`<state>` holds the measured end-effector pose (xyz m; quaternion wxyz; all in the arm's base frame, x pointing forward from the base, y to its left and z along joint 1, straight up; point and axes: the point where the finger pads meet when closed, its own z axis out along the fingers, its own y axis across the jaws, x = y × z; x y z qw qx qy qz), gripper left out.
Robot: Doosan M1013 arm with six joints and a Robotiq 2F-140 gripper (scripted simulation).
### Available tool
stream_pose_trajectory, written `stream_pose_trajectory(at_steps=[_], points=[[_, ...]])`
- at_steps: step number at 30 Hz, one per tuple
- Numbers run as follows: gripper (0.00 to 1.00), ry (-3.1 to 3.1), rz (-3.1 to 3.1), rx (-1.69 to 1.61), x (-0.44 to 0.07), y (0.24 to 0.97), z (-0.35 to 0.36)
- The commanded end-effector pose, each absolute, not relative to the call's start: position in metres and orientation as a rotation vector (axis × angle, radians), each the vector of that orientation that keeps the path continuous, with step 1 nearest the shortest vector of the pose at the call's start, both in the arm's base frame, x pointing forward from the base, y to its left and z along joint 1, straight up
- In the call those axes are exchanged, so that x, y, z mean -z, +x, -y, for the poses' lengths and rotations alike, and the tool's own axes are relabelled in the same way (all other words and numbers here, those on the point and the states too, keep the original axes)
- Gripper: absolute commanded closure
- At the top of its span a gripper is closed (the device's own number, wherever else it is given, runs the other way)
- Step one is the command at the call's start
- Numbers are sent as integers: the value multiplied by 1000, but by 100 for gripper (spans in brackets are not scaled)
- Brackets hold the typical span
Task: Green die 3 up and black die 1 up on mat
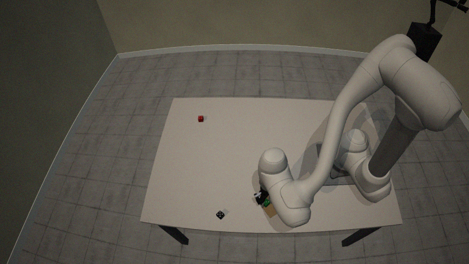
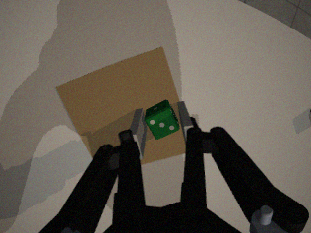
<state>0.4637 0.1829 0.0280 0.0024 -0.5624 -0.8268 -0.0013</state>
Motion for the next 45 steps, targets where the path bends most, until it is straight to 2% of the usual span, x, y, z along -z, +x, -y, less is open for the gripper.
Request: stream_pose_trajectory(at_steps=[1,17,29,38,39,45], points=[[65,-1764,2594,4,-28,464,-183],[65,-1764,2594,4,-49,464,-183],[65,-1764,2594,4,-109,464,-183],[65,-1764,2594,4,-118,464,-183],[0,-1764,2594,4,-118,464,-183],[0,-1764,2594,4,-118,464,-183]])
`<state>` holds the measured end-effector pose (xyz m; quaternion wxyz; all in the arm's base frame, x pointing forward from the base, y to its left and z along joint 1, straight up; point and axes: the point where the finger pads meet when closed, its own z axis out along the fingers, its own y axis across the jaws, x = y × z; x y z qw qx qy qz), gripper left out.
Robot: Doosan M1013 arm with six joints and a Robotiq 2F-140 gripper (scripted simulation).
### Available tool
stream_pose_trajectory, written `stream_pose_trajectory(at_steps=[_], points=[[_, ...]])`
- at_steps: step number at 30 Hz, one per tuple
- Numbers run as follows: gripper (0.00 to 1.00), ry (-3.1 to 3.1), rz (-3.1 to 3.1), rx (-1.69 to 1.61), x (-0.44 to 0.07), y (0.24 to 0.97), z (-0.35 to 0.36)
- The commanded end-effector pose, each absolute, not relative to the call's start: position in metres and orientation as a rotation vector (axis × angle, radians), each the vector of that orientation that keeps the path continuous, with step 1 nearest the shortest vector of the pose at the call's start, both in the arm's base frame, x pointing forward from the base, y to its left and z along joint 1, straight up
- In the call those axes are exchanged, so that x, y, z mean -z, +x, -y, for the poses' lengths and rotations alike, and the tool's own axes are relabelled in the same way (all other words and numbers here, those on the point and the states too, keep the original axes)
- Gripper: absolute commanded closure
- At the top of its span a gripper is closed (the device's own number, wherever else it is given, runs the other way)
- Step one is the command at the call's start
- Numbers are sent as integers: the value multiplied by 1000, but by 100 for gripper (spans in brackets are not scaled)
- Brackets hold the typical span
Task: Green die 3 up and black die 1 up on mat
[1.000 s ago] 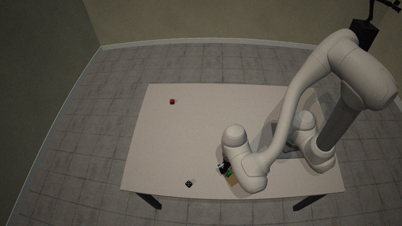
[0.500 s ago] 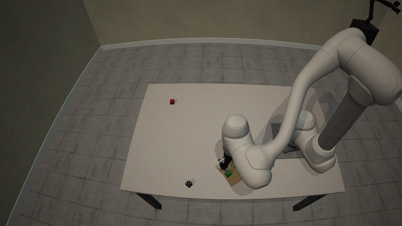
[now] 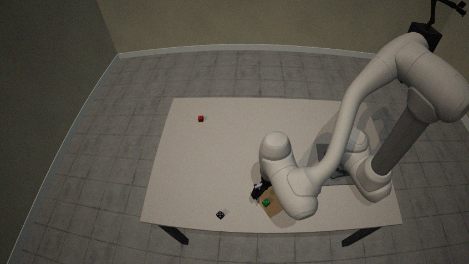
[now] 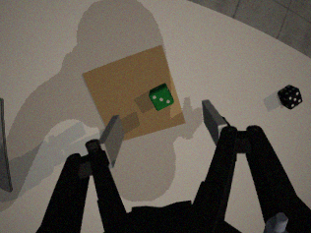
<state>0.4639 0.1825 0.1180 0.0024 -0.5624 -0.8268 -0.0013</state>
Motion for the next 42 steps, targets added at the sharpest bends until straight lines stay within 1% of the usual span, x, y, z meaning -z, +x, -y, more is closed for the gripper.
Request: stream_pose_trajectory(at_steps=[1,15,16,18,19,20,23,24,25,26,27,28,32,33,42], points=[[0,-1764,2594,4,-118,464,-183],[0,-1745,2607,4,-119,472,-185],[0,-1707,2631,5,-120,488,-188],[0,-1571,2716,5,-123,544,-201],[0,-1571,2716,5,-123,544,-201],[0,-1482,2765,5,-123,573,-207],[0,-1482,2765,5,-123,579,-209],[0,-1392,2811,5,-121,614,-216],[0,-1392,2811,5,-121,614,-216],[0,-1311,2850,6,-118,645,-222],[0,-1311,2850,6,-118,645,-222],[0,-1247,2879,6,-115,668,-226],[0,-1184,2906,6,-111,691,-230],[65,-1184,2906,6,-111,691,-230],[65,-1184,2906,6,-111,691,-230]])
